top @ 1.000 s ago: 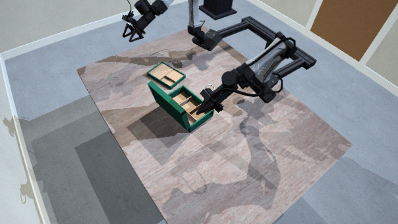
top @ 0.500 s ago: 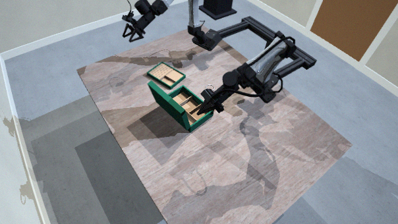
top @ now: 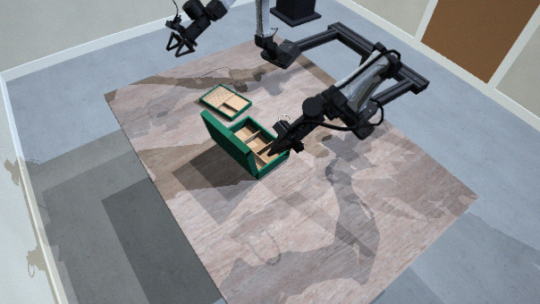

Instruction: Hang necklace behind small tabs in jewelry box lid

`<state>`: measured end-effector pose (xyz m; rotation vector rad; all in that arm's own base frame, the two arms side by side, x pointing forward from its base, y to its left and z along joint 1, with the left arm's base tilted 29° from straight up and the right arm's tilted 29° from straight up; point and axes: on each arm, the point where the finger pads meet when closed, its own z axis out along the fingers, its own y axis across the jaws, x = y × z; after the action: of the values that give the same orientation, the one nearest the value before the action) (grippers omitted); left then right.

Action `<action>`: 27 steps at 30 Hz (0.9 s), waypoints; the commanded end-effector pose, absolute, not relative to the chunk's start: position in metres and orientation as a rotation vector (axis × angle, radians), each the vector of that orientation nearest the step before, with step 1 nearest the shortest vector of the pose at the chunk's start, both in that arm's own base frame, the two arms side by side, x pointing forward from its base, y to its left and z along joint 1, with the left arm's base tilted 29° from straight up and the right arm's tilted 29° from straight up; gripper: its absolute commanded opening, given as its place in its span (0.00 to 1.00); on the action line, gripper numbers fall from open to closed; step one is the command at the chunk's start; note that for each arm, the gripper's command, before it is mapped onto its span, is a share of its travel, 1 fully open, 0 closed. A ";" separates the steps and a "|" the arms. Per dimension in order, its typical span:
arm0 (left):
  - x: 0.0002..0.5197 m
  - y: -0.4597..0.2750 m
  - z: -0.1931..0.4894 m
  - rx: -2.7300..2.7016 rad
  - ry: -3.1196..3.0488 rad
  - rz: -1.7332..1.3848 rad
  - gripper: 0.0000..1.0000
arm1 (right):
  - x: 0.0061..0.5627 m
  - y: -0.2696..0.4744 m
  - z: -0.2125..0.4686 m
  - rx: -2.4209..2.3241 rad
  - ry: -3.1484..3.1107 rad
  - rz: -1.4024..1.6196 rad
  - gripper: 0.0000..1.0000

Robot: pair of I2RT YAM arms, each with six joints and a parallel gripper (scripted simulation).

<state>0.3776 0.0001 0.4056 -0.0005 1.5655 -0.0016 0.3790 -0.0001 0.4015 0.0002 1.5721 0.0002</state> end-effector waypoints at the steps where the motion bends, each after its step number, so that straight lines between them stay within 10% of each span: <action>1: 0.378 -0.002 0.424 0.007 1.519 0.005 0.00 | 0.373 0.001 0.426 -0.012 1.510 -0.001 1.00; 27: 0.377 0.001 0.425 0.001 1.515 0.011 0.00 | 0.371 0.002 0.429 -0.012 1.504 0.000 1.00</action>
<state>0.3785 0.0000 0.4047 -0.0001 1.5680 -0.0002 0.3790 -0.0001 0.4015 0.0003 1.5721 0.0001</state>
